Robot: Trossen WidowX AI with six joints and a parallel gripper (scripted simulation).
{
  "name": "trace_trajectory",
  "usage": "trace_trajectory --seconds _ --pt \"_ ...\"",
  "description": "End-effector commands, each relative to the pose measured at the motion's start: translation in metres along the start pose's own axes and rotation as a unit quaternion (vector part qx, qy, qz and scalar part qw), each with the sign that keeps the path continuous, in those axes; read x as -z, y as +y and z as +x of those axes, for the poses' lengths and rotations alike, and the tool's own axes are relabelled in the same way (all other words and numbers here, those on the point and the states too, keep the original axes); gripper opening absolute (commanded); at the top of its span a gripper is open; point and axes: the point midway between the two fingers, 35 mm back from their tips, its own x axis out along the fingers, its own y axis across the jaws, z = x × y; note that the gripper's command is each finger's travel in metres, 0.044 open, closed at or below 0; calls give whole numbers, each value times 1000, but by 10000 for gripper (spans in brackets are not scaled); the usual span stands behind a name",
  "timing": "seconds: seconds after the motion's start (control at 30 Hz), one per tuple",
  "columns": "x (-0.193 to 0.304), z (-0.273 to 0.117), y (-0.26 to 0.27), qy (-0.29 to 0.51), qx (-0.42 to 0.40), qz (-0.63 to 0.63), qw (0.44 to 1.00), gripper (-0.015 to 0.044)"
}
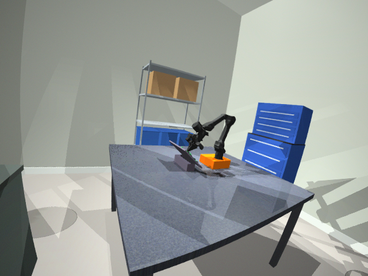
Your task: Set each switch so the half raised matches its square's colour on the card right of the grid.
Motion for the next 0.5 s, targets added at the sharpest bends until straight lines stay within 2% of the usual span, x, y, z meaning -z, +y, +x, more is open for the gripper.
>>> trace_trajectory --seconds 0.0,0.47 --pt "1 1 0 1 1 2 1000 0" --pt "1 3 0 1 1 2 1000 0"
